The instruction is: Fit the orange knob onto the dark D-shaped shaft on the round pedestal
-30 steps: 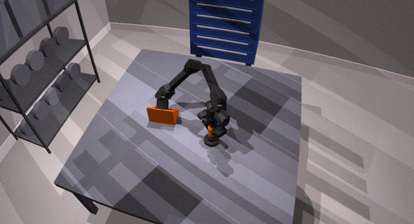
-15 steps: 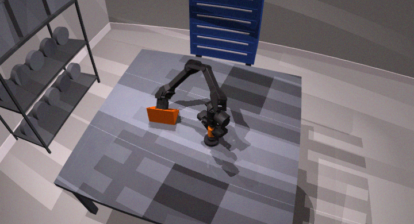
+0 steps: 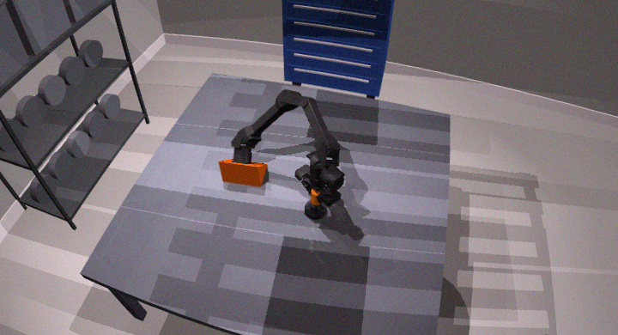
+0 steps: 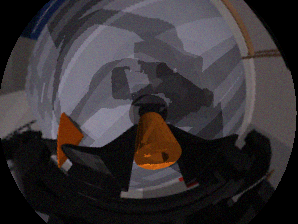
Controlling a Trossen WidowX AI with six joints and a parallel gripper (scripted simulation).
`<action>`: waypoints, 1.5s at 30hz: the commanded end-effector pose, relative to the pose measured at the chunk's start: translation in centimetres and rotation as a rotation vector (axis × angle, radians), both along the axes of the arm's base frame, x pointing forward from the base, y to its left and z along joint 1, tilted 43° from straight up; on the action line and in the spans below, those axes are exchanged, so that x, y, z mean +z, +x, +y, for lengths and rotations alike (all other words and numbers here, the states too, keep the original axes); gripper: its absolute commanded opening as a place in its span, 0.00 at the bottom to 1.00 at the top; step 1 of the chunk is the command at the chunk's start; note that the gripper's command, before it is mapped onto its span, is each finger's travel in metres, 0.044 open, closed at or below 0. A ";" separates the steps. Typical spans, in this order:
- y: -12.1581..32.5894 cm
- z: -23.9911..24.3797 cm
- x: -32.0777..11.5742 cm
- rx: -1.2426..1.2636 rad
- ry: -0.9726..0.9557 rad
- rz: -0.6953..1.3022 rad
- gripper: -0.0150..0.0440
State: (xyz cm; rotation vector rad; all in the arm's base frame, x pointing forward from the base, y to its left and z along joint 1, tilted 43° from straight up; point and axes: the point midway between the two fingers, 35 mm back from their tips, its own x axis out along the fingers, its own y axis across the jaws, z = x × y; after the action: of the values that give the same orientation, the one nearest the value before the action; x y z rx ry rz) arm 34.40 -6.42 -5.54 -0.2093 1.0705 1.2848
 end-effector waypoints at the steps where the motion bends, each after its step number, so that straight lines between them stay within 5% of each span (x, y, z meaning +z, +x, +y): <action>1: 0.3 0.1 -0.1 -0.001 -0.003 -0.010 0.25; 45: -0.4 0.2 0.1 0.154 0.017 -0.149 0.25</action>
State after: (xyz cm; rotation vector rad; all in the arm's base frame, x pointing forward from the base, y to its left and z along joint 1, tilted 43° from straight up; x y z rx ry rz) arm 34.07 -6.30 -5.38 -0.3623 0.9429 1.3824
